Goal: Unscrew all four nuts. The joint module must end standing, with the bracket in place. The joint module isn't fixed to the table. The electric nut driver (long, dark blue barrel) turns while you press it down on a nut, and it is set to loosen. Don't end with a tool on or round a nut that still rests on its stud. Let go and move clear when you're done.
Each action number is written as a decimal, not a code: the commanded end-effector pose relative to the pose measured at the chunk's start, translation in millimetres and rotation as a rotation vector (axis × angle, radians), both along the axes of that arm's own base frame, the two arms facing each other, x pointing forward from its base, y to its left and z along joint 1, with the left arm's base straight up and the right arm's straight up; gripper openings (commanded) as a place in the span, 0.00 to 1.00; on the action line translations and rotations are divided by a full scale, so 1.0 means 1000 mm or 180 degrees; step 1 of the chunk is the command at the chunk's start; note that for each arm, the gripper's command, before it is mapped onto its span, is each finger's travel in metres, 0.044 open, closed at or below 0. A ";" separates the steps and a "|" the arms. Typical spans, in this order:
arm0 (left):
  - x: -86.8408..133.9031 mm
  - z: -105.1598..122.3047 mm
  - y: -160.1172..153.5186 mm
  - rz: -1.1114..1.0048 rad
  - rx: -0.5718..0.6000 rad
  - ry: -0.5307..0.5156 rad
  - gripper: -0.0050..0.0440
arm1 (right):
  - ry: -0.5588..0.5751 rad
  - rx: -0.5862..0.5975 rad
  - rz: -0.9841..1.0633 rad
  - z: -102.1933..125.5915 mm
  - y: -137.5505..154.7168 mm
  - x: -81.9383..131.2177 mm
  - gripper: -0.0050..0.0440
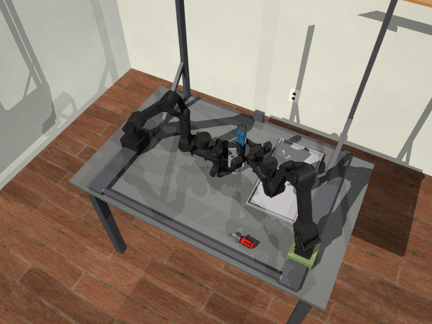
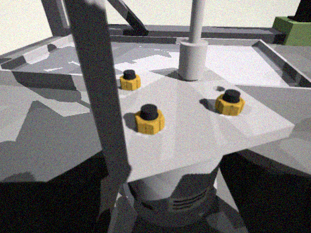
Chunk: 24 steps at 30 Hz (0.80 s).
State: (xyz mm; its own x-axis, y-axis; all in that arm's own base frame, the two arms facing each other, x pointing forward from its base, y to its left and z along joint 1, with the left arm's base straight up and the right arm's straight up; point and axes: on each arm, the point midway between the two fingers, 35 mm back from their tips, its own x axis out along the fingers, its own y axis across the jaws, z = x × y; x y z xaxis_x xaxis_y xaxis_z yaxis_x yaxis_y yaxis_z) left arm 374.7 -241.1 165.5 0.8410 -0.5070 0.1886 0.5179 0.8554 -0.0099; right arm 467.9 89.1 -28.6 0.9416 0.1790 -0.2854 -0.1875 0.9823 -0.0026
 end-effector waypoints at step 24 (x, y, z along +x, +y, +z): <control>-0.002 -0.033 -0.001 -0.0010 0.0227 0.0342 0.43 | -0.0117 0.0031 -0.0002 0.015 0.001 0.006 0.59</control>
